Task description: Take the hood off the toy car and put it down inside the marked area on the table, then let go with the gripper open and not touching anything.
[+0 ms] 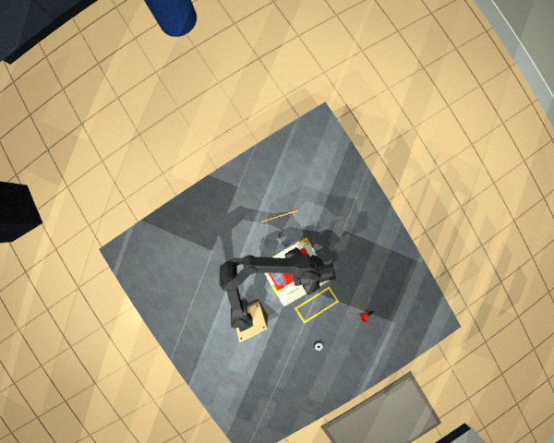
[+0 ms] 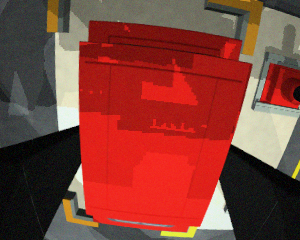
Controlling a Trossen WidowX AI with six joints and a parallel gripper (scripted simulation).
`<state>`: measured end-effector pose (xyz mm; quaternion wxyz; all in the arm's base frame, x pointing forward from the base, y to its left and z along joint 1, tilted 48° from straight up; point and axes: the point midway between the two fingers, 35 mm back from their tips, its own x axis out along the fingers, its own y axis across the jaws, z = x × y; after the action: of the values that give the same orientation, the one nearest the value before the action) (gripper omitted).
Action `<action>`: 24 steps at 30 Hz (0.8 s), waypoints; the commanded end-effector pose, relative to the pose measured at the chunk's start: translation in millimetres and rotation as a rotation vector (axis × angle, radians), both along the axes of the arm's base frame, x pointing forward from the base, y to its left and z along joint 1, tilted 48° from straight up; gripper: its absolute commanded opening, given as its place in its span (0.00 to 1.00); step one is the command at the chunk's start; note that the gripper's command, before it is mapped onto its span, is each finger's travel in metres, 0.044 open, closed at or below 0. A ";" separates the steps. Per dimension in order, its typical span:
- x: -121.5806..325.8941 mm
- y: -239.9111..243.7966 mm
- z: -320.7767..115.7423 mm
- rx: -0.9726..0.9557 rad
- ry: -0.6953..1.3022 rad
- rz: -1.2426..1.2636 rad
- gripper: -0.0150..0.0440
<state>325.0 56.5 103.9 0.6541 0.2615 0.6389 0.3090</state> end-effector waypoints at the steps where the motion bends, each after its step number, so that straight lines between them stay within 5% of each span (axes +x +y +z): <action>1: 2.2 -14.2 10.6 -0.006 -0.008 -0.007 0.25; 9: 1.2 -29.6 24.8 -0.005 -0.008 -0.006 0.25; 24: 12.7 -74.9 -27.6 -0.022 -0.006 -0.012 0.25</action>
<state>334.4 -1.4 88.2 0.6559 0.2606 0.6409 0.3020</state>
